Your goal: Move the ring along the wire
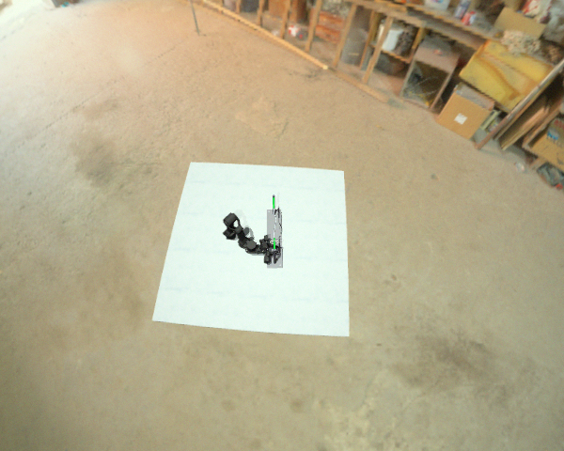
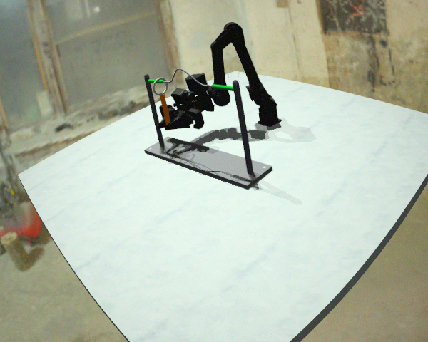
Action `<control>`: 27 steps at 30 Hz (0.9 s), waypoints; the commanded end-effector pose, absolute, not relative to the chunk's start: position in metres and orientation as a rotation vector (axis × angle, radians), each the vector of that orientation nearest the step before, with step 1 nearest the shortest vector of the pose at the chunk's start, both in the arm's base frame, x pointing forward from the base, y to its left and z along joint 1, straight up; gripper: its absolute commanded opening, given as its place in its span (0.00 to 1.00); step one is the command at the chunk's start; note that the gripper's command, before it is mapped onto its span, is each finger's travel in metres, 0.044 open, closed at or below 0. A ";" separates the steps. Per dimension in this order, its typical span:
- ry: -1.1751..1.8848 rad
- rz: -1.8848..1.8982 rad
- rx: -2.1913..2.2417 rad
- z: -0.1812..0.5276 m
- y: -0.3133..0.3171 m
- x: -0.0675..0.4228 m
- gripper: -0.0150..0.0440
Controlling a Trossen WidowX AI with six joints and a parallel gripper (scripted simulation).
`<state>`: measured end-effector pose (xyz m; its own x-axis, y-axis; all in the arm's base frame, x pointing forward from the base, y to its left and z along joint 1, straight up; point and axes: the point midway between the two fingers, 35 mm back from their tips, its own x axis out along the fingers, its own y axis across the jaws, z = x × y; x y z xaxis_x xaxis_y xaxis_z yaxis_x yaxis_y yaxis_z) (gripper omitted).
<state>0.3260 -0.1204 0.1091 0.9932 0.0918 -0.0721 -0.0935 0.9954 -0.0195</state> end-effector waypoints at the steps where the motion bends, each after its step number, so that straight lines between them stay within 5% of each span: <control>1: 0.069 0.089 -0.019 0.110 -0.121 0.327 0.53; 14: 0.069 0.089 -0.019 0.110 -0.121 0.327 0.53; 27: 0.070 0.093 -0.023 0.109 -0.120 0.327 0.00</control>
<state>0.3268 -0.1204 0.1093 0.9932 0.0918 -0.0712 -0.0934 0.9954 -0.0201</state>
